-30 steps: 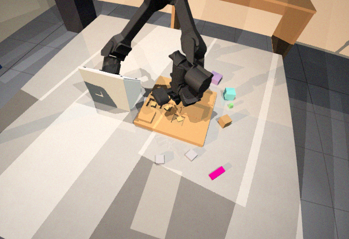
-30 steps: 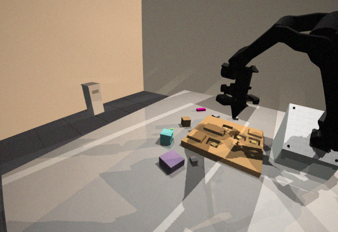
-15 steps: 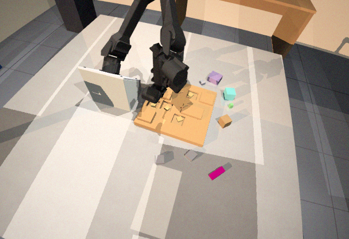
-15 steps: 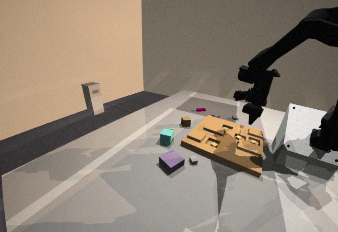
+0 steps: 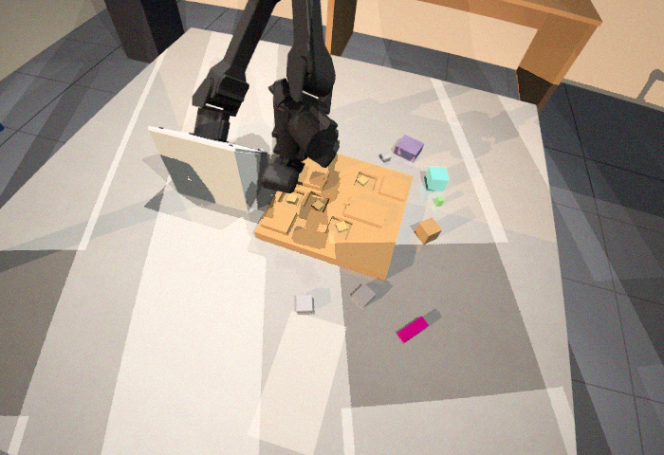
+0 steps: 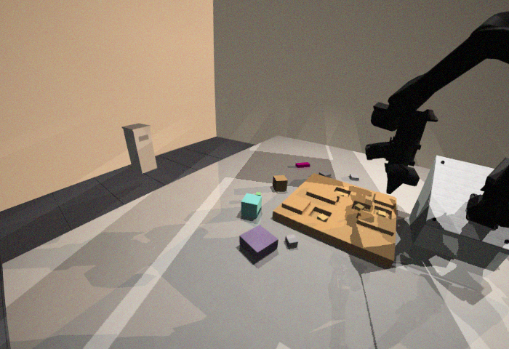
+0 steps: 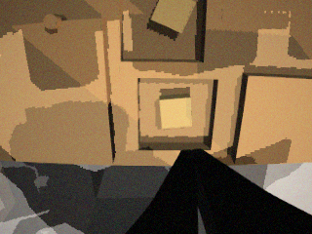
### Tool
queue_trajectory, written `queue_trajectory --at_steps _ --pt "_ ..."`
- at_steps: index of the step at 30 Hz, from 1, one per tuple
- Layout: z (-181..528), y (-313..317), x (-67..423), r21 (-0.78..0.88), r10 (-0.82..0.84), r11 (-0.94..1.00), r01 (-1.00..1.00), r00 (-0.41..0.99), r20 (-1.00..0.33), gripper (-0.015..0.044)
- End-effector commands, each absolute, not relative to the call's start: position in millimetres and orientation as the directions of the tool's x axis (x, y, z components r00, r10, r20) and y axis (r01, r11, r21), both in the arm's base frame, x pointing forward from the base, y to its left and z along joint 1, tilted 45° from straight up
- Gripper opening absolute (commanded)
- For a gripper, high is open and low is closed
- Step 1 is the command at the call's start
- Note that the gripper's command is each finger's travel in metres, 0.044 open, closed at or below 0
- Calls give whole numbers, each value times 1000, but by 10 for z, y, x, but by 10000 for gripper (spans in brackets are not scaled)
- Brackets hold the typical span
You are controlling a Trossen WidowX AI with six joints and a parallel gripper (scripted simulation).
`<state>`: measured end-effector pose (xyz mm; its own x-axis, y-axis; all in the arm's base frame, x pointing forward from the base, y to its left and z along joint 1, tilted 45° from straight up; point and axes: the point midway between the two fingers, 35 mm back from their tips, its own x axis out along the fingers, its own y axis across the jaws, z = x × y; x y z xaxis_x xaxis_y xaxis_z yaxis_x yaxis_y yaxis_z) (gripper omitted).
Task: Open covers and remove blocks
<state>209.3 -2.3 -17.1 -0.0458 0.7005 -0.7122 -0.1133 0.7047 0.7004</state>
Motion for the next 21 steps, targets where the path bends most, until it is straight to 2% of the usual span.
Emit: queue_trajectory --at_steps 1,11,21 --pt "-218 38 2072 700 700 703 -122 -51 -712 0" --pt "-518 334 2040 702 702 701 -122 -51 -710 0" --pt "-522 340 2028 702 702 701 -122 -51 -710 0"
